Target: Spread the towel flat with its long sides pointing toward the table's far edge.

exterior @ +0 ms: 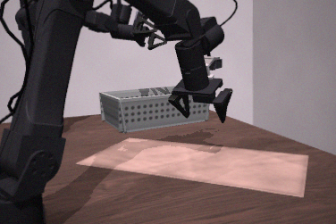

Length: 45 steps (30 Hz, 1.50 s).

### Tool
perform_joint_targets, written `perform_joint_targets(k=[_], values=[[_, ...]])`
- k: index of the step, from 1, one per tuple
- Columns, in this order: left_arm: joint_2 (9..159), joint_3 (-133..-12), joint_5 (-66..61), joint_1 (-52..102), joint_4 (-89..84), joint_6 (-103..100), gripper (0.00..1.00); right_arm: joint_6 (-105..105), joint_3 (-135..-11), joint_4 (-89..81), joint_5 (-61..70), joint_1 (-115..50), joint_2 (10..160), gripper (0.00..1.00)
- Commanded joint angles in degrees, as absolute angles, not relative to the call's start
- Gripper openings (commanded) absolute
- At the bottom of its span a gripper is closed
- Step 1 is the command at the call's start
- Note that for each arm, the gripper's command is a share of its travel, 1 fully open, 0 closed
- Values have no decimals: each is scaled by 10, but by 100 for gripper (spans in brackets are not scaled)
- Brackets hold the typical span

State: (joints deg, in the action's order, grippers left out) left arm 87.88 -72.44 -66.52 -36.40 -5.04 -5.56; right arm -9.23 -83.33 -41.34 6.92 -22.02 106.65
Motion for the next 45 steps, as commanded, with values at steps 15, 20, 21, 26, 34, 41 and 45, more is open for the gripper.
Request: perform_joint_targets(k=[15,20,21,26,34,41,45], values=[[868,-734,-669,-364,-45,-53,100,-93,-839,-411,71,-220,1060,100],[814,-694,-562,-363,-42,-38,100,-70,-756,-314,54,-224,955,100],[813,-692,-558,-362,-38,-40,100,-69,-775,-325,53,-220,944,100],[760,-669,-466,-373,-37,-30,100,-54,-699,-236,44,-225,869,100],[700,-638,-350,-369,-26,-24,100,-33,-646,-150,30,-224,749,100],[638,-625,-224,-362,-10,-18,100,-13,-620,-78,11,-219,626,100],[588,-580,-125,-366,-7,-8,100,5,-534,26,1,-225,551,100]])
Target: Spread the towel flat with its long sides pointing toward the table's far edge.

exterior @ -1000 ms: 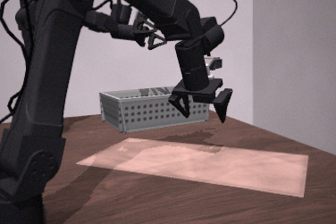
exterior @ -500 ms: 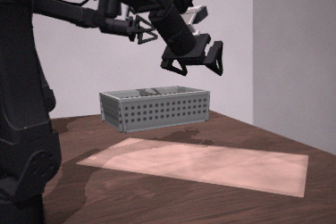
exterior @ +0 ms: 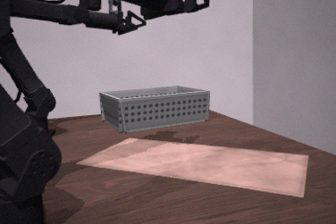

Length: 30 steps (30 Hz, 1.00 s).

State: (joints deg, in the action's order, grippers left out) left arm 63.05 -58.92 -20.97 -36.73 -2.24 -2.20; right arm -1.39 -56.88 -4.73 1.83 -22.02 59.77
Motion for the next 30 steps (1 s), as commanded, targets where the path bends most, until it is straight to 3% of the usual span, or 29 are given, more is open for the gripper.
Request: perform_joint_targets(k=[1,6,7,10,12,13,16,18,20,21,24,26,28,30], values=[[587,-578,-119,-364,-5,-8,100,5,-548,6,-1,-219,535,100],[562,-563,-61,-358,0,-6,100,8,-566,4,-58,-227,523,100],[540,-549,-2,-350,8,-1,100,-3,-567,5,-109,-223,546,100],[528,-568,4,-367,6,1,100,4,-553,5,-5,-111,545,100],[530,-568,-63,-372,9,4,100,-3,-550,0,-67,-110,547,100],[528,-567,-82,-346,9,3,100,-7,-555,5,-114,-108,547,100],[544,-568,-3,-273,9,2,100,3,-554,4,-7,-2,548,100],[536,-566,-85,-257,8,3,100,2,-556,7,2,4,549,100],[541,-567,-9,-186,7,1,100,1,-556,7,4,-4,547,100],[535,-566,-75,-190,7,2,100,1,-556,7,4,-6,547,100],[539,-568,-84,-164,9,2,100,1,-556,7,4,1,548,100],[542,-567,-10,-96,7,1,100,1,-556,7,4,1,549,100],[536,-566,-89,-79,7,2,100,1,-557,7,5,2,549,100],[541,-567,-11,-6,7,1,100,0,-559,3,0,0,543,100]])
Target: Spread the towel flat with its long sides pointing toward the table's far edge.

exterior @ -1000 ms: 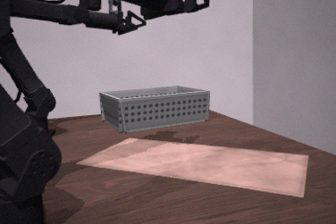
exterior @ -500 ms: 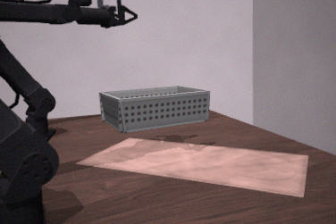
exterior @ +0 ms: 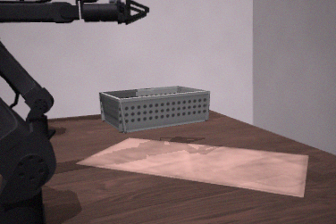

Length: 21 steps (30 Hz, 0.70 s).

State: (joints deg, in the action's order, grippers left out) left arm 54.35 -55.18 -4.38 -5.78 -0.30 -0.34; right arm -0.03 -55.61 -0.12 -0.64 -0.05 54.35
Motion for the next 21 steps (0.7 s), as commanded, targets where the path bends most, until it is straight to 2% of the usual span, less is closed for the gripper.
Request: perform_joint_targets(k=[1,12,13,21], values=[[544,-568,-4,0,9,2,100,0,-559,3,0,0,543,100],[547,-570,5,-3,10,4,100,0,-559,3,0,0,543,100],[530,-568,-10,0,-21,9,34,-11,-565,-27,4,-14,527,34],[525,-542,-48,13,-152,49,34,-52,-581,-193,-34,-97,493,34]])
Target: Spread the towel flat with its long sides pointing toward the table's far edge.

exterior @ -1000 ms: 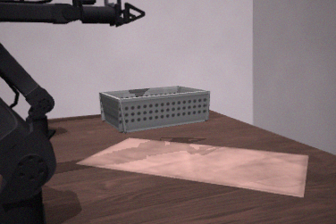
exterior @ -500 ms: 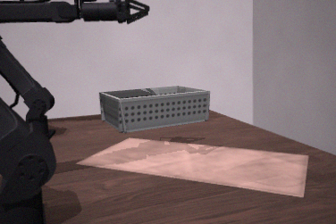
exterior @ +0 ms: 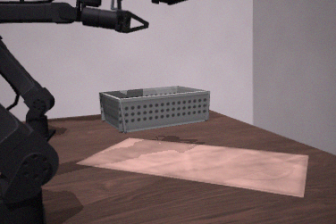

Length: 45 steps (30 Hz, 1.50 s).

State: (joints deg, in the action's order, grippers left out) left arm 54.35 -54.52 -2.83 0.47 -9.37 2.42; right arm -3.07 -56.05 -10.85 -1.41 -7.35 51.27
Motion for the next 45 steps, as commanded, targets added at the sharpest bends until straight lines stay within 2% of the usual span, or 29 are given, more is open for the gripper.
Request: perform_joint_targets(k=[1,16,24,40,45], values=[[527,-539,-51,15,-168,54,34,-54,-585,-214,-40,-111,492,34],[612,-543,-55,55,-339,119,34,-8,-649,-461,-145,-312,570,34],[680,-548,-47,82,-384,138,34,45,-682,-549,-159,-393,639,34],[899,-582,-44,142,-444,169,34,114,-757,-672,-76,-513,838,34],[961,-642,-50,138,-508,187,34,124,-785,-690,-36,-545,919,34]])
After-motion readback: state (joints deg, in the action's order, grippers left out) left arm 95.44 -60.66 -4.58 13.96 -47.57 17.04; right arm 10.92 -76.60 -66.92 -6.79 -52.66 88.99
